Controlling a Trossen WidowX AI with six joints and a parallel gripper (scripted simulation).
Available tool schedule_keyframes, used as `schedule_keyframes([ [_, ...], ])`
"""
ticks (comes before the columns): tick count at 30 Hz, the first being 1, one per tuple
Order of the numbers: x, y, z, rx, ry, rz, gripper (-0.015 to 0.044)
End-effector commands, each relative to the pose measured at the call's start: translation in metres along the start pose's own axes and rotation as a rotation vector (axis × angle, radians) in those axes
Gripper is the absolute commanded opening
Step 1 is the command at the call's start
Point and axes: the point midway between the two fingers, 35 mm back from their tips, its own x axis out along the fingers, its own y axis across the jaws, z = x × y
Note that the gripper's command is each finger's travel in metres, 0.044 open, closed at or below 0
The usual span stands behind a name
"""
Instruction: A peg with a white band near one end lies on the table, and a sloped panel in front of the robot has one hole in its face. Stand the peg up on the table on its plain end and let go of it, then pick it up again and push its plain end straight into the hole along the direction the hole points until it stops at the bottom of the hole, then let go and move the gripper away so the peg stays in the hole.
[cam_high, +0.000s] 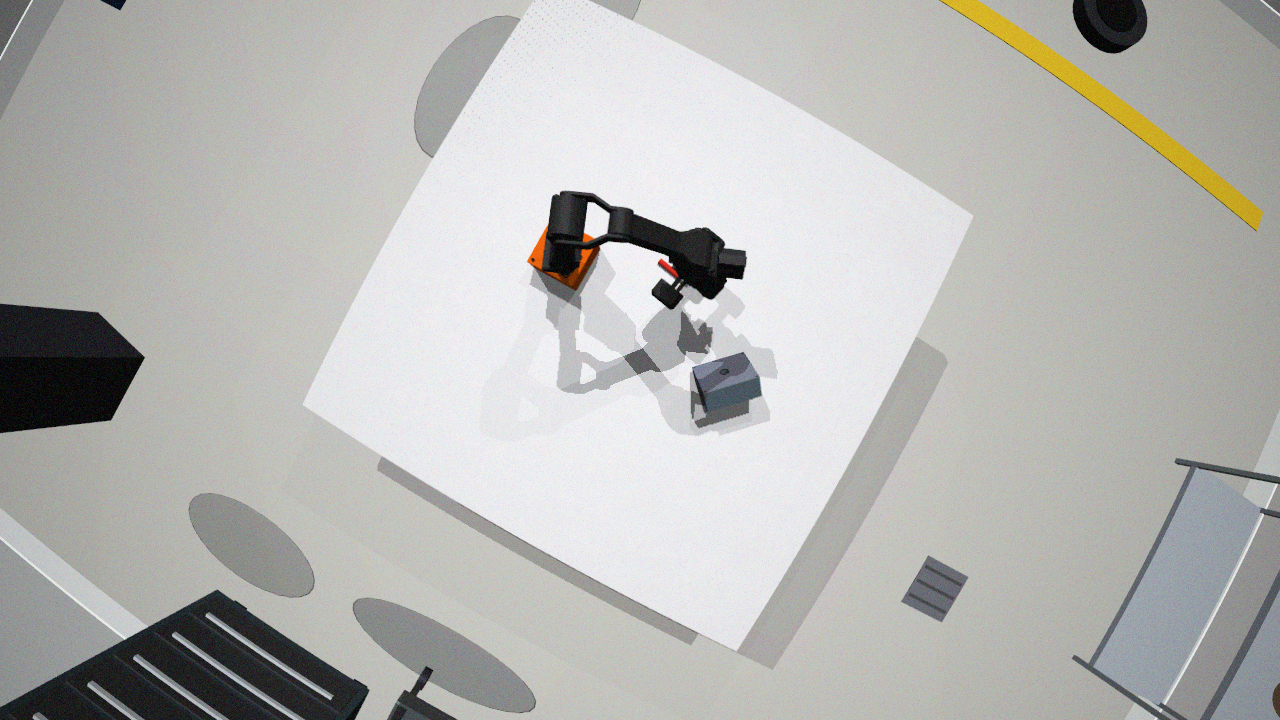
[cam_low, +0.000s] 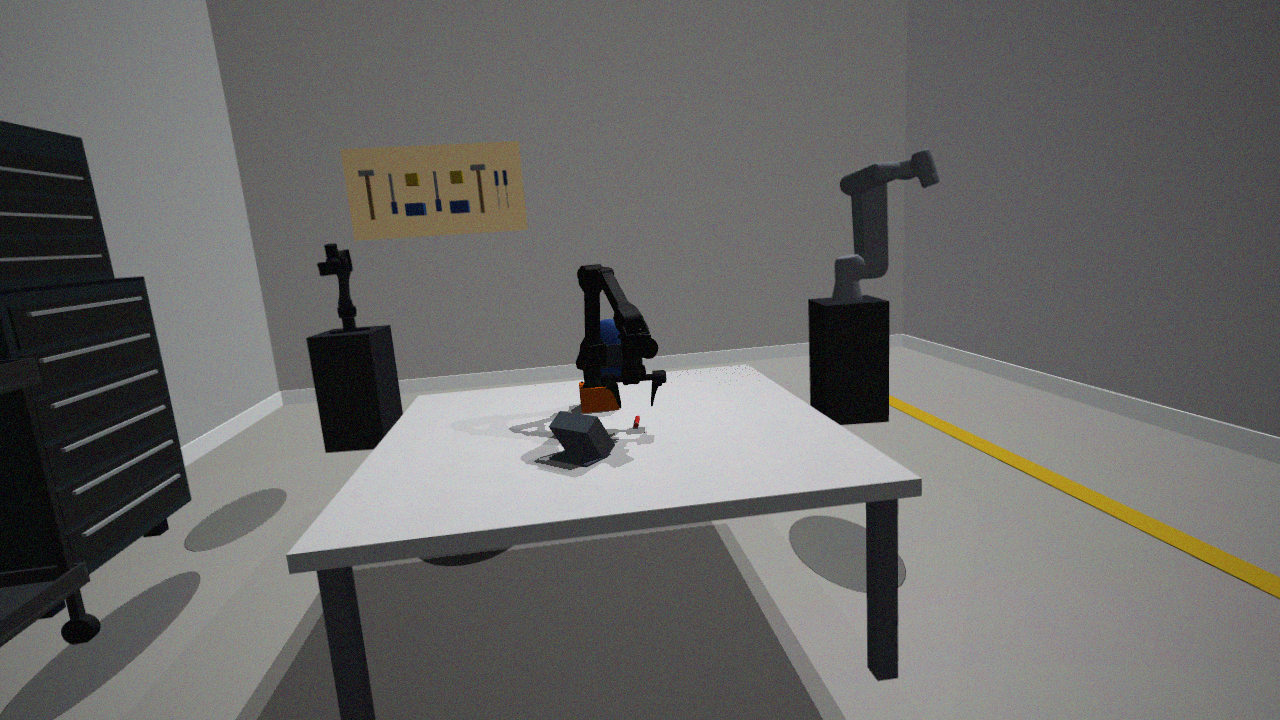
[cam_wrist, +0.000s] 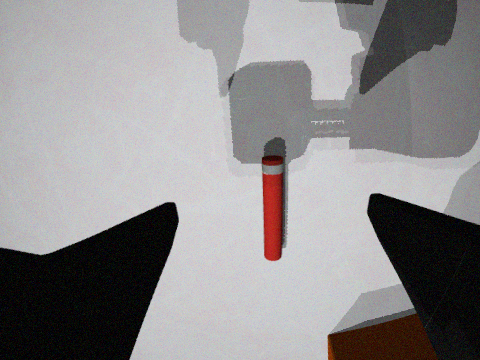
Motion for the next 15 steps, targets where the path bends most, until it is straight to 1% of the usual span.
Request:
schedule_keyframes([
  [1,0.011,-0.002,-0.002,0.005,0.009,-0.009,0.0440],
  [15,0.033,-0.002,-0.002,0.005,0.010,-0.009,0.0440],
])
